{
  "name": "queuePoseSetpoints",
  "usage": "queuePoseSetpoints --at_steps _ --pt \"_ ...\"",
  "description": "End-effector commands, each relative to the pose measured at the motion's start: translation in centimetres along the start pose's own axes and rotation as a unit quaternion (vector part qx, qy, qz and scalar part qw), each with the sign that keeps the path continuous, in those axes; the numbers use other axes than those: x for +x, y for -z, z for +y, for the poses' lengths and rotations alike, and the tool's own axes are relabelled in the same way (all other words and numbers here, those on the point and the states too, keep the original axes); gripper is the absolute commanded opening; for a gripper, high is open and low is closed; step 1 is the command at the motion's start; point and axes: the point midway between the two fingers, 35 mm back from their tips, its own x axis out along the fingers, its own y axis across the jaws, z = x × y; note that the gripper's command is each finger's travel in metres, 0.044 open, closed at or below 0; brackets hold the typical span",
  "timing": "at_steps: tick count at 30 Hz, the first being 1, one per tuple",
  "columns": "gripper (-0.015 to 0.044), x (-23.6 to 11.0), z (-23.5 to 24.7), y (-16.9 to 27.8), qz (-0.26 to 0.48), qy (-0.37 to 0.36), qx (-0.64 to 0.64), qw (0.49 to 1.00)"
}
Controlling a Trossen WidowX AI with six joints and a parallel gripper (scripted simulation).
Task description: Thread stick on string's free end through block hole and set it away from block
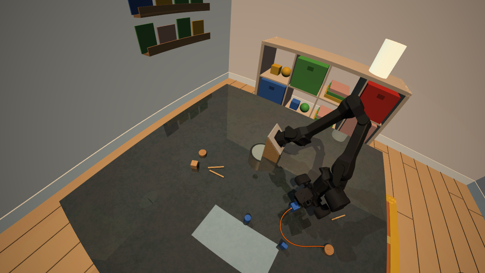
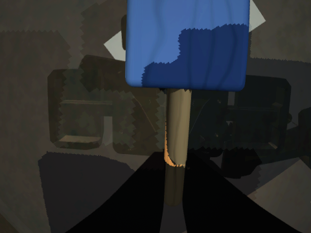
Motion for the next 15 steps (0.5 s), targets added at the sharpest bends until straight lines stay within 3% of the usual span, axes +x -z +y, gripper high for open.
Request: queuePoseSetpoints --at_steps 1,15 --pt "0.0000 0.0 -0.2 0.6 -0.001 0.000 0.003 1.000" --pt "0.0000 -0.2 -0.2 2.8 0.000 -0.002 0.002 1.000"
